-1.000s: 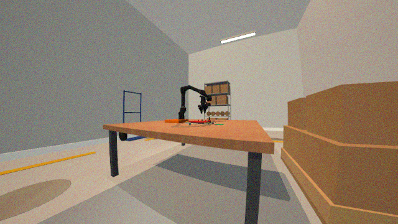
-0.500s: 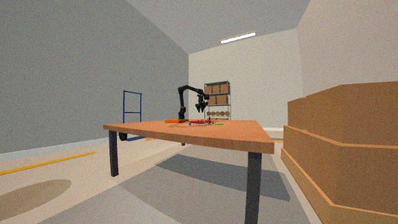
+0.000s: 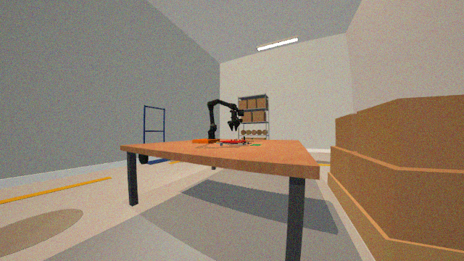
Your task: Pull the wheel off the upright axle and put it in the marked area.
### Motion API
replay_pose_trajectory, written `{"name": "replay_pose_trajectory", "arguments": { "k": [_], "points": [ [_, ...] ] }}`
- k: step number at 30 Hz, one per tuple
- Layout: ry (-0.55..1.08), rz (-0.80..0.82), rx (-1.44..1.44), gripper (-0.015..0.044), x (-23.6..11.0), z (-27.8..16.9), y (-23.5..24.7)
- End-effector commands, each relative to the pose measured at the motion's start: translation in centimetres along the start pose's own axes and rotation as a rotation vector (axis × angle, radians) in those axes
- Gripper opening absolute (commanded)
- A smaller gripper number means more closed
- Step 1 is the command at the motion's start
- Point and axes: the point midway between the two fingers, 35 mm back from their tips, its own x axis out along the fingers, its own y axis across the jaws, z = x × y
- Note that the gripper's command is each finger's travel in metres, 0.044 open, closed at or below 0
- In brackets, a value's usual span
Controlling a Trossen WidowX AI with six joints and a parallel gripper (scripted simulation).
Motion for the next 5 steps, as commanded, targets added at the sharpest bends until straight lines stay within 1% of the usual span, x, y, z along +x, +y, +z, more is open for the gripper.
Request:
{"name": "replay_pose_trajectory", "arguments": {
  "k": [1,5],
  "points": [
    [0.0,0.002,0.004,0.044,-0.06,-0.06,0.01],
    [0.0,0.002,0.004,0.044,-0.06,-0.06,0.01]
  ]
}}
